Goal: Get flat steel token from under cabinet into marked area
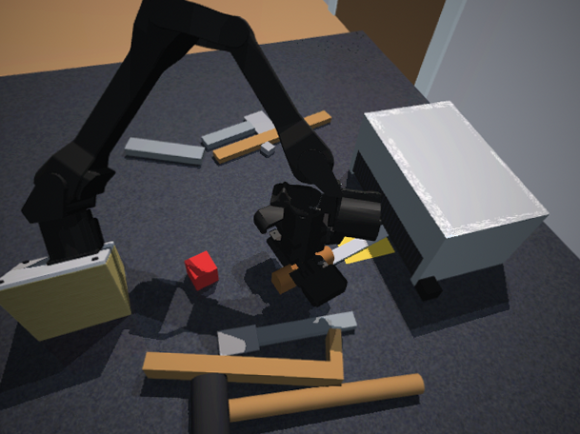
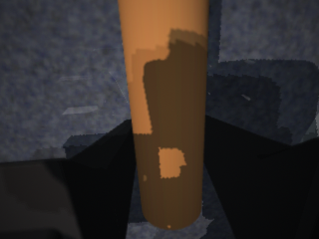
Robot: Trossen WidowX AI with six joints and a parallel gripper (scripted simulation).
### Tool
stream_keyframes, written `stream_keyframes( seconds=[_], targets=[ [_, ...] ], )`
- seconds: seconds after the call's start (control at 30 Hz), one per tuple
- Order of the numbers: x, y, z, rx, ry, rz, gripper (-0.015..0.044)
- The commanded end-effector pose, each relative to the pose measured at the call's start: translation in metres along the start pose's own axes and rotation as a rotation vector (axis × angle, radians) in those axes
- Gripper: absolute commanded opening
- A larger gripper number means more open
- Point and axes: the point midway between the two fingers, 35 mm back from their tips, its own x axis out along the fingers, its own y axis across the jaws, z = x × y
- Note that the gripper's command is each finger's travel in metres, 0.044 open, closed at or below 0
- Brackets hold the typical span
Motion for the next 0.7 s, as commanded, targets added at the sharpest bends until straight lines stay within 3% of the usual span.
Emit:
stream_keyframes(
  seconds=[0.0, 0.67],
  targets=[
    [0.001, 0.0, -0.009, 0.004, 0.005, 0.001, 0.0],
    [0.001, -0.001, -0.036, 0.005, 0.006, 0.001, 0.0]
  ],
)
